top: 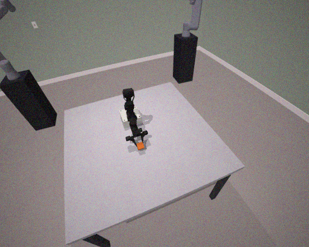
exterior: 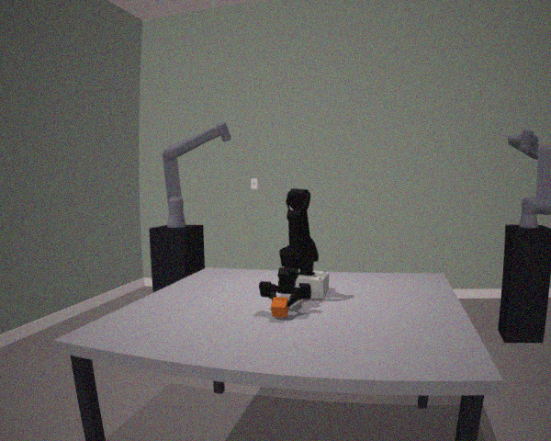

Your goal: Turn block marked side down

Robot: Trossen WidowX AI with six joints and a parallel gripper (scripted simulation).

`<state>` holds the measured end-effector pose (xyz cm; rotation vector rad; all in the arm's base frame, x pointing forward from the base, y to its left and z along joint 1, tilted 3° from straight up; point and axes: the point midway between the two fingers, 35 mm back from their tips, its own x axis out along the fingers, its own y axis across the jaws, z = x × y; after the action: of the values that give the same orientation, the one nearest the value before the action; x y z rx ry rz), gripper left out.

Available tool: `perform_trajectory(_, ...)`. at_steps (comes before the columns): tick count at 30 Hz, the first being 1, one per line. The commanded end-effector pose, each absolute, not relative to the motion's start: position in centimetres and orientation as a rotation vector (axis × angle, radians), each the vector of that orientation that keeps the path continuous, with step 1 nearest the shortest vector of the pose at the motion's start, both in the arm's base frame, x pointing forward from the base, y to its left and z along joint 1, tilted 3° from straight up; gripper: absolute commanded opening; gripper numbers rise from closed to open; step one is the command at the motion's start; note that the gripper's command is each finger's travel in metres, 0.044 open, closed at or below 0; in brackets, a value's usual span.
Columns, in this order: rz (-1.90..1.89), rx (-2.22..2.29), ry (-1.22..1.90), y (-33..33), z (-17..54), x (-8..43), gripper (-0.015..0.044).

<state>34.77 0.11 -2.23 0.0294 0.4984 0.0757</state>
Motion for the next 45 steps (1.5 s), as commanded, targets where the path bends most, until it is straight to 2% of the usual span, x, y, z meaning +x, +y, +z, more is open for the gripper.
perform_trajectory(1,0.080,0.036,0.493,0.17,-2.13,34.80,0.0000)
perform_trajectory(18,0.080,0.036,0.493,0.17,-2.13,34.80,0.0440)
perform_trajectory(45,0.080,0.036,0.493,0.17,-2.13,34.80,0.0440)
